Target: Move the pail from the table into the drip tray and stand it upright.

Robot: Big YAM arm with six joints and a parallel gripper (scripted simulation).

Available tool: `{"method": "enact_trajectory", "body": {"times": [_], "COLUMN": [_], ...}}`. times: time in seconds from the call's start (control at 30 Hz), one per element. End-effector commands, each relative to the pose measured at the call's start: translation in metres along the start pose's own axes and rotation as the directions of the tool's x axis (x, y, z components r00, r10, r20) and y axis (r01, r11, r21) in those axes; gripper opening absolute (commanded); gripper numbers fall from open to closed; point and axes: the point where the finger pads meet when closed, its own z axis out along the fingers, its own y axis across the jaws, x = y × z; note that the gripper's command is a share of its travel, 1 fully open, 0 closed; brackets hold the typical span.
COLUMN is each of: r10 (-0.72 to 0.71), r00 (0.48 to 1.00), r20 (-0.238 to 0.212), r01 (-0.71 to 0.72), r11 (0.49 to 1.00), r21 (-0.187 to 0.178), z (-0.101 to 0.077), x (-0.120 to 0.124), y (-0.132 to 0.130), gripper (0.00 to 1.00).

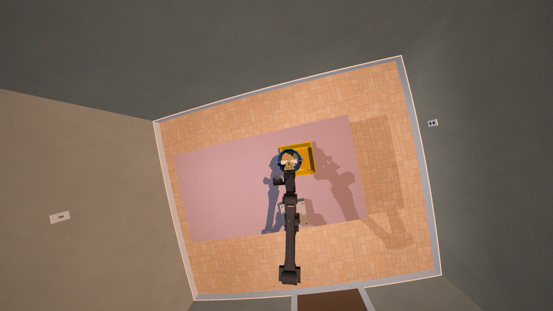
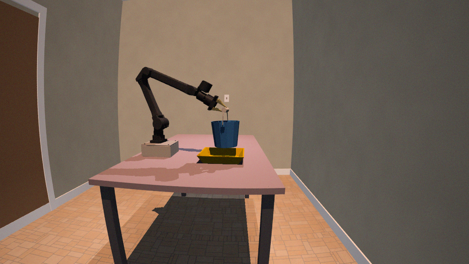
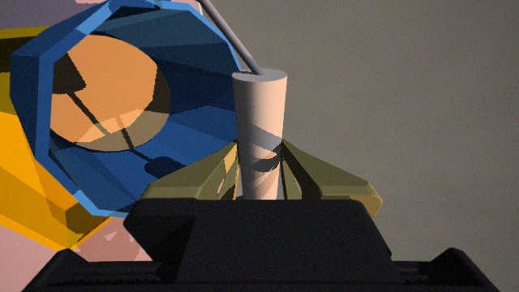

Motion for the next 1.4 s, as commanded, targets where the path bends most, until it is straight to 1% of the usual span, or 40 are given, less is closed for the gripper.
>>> {"method": "enact_trajectory", "body": {"times": [0.0,0.8,0.87,1.13,1.37], "r10": [0.012,0.060,0.060,0.077,0.093], "r00": [1.000,0.992,0.992,0.988,0.984], "r20": [-0.027,-0.108,-0.108,-0.135,-0.151], "r01": [-0.007,-0.043,-0.043,-0.055,-0.070], "r11": [0.986,0.986,0.986,0.986,0.986], "r21": [0.167,0.158,0.158,0.156,0.154], "z": [-0.025,-0.032,-0.032,-0.035,-0.035], "x": [0.013,0.057,0.057,0.072,0.071], "y": [-0.064,-0.059,-0.059,-0.057,-0.056], "gripper": [0.21,0.21,0.21,0.21,0.21]}}
